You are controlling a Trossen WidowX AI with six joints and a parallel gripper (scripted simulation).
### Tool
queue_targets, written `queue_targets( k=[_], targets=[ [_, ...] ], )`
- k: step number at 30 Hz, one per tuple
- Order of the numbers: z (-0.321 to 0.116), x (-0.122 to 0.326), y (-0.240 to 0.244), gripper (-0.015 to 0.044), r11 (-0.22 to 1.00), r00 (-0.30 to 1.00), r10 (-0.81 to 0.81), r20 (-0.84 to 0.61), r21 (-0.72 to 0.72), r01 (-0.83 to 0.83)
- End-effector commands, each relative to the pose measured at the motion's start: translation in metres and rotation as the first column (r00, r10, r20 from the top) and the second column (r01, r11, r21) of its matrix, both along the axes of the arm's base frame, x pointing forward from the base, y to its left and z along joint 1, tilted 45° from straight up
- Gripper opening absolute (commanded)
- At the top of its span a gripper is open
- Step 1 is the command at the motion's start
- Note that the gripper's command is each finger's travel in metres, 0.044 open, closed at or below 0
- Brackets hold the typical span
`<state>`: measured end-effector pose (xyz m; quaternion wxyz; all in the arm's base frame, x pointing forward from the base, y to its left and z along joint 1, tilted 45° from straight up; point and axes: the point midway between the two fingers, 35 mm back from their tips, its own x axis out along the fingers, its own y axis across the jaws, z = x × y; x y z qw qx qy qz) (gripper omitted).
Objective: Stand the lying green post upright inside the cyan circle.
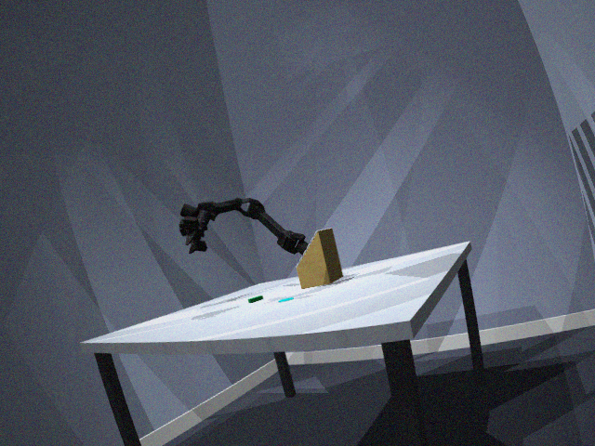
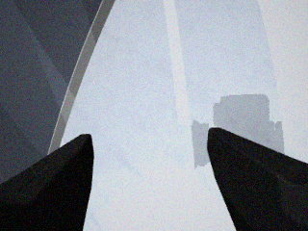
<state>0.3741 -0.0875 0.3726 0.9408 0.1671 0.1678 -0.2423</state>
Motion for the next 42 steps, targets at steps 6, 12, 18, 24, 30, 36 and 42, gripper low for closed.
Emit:
queue_targets(
  k=[6, 12, 18, 24, 30, 36, 42],
  targets=[
    [-0.091, -0.016, 0.001, 0.0232, 0.996, 0.938, -0.067, -0.339, -0.085, 0.040],
    [-0.137, -0.036, 0.002, 0.0232, 0.986, 0.843, -0.112, -0.527, -0.163, 0.029],
    [-0.174, -0.062, 0.002, 0.0232, 0.968, 0.712, -0.164, -0.682, -0.251, -0.017],
    [-0.203, -0.090, 0.001, 0.0232, 0.937, 0.558, -0.226, -0.798, -0.334, -0.098],
    [-0.211, -0.102, 0.000, 0.0232, 0.920, 0.490, -0.255, -0.834, -0.365, -0.141],
    [-0.211, -0.102, 0.000, 0.0232, 0.920, 0.490, -0.255, -0.834, -0.365, -0.141],
    [-0.247, -0.090, -0.031, 0.0232, 0.924, 0.489, -0.249, -0.836, -0.357, -0.139]
  ],
)
